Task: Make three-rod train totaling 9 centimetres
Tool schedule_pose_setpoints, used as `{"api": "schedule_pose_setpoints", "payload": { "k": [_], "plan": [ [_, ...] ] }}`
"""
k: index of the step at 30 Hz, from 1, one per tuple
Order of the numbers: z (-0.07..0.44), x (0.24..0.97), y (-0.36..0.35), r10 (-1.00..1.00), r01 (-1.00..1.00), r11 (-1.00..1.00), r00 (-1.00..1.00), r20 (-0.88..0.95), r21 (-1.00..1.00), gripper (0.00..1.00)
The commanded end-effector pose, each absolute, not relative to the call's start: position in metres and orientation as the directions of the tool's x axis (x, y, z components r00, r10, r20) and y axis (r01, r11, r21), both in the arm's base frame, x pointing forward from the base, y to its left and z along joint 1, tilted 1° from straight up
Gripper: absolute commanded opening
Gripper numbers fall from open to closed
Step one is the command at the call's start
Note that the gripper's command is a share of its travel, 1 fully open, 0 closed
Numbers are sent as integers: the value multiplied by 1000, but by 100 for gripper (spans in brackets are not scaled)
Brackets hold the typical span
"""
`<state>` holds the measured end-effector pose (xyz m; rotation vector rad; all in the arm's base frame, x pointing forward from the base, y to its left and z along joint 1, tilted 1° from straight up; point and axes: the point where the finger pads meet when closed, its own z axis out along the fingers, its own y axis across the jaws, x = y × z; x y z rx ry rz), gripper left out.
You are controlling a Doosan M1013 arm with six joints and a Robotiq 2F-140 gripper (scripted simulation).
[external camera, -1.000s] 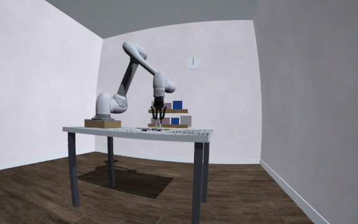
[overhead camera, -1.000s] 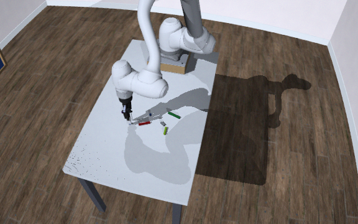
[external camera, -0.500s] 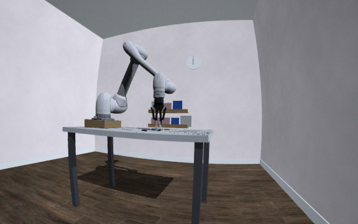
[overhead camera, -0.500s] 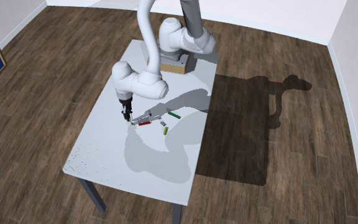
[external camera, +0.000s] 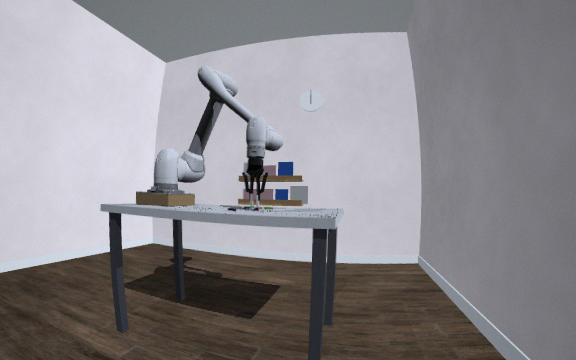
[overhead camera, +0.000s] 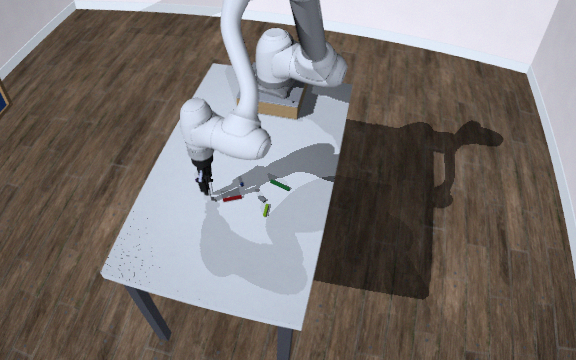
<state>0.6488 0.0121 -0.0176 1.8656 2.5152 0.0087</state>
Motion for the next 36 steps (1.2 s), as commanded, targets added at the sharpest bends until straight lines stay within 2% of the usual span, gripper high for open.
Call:
{"api": "schedule_pose_setpoints", "payload": {
  "k": [1,36],
  "plan": [
    [-18,649,12,957,957,290,-290,-5,11,15],
    [-24,649,12,957,957,290,-290,-5,11,15]
  ]
}}
